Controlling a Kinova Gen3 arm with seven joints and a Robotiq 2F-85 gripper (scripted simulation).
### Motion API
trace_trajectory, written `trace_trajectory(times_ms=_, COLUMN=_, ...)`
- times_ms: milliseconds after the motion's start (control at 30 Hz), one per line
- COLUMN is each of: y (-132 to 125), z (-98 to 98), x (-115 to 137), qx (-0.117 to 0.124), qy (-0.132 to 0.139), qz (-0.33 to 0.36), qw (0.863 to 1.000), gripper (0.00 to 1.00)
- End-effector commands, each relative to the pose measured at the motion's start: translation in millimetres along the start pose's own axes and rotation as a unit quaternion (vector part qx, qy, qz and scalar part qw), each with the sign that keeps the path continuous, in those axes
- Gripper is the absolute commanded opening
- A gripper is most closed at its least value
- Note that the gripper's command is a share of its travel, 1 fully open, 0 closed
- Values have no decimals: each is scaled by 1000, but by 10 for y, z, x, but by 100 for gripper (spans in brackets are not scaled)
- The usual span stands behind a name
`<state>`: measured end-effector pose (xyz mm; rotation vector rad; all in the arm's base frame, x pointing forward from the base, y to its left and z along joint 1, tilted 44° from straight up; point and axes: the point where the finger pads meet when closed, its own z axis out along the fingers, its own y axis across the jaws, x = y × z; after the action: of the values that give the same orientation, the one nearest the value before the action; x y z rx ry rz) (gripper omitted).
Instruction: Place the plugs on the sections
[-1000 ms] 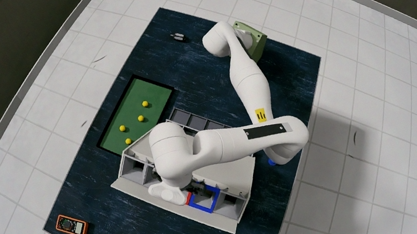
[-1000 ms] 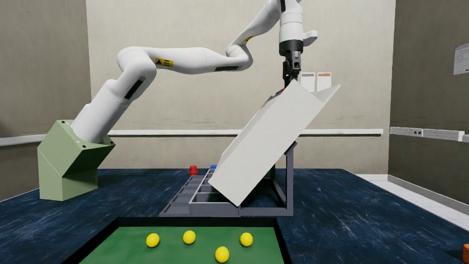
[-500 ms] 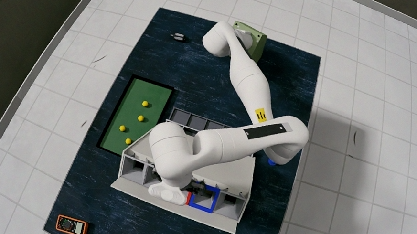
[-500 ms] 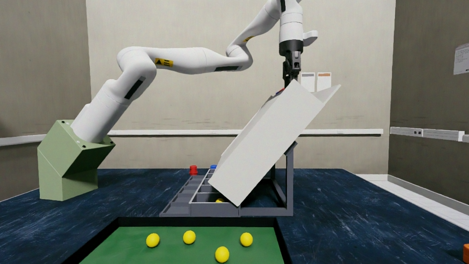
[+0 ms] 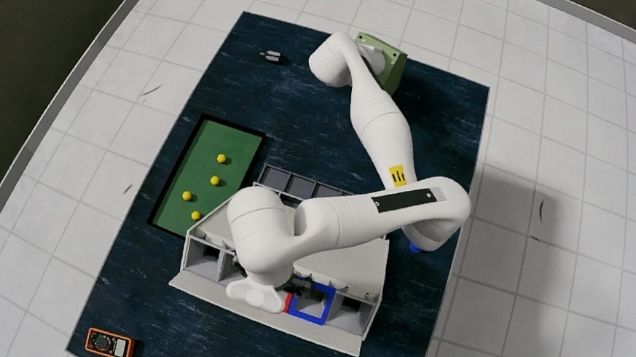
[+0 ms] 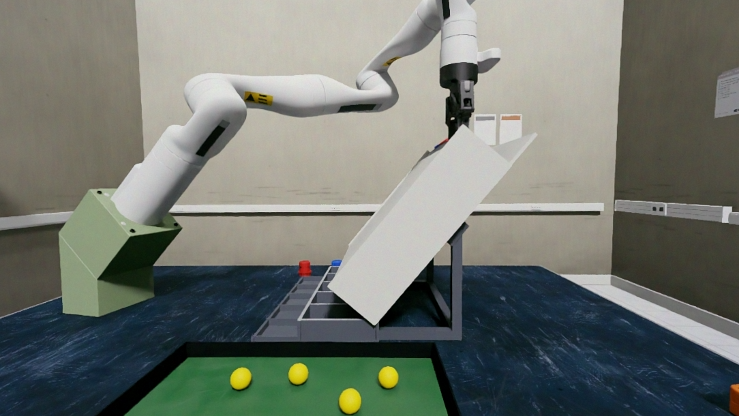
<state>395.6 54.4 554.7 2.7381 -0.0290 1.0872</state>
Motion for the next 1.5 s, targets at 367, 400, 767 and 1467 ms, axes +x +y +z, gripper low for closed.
trace_trajectory(times_ms=367, y=1, z=-6, x=1, qx=0, qy=1, qz=0, qw=1000, gripper=100)
trace_trajectory(times_ms=400, y=1, z=-6, x=1, qx=0, qy=1, qz=0, qw=1000, gripper=100)
trace_trajectory(times_ms=767, y=1, z=-6, x=1, qx=0, qy=1, qz=0, qw=1000, gripper=100)
trace_trajectory(times_ms=1467, y=-1, z=-306, x=5, qx=0, qy=1, qz=0, qw=1000, gripper=100)
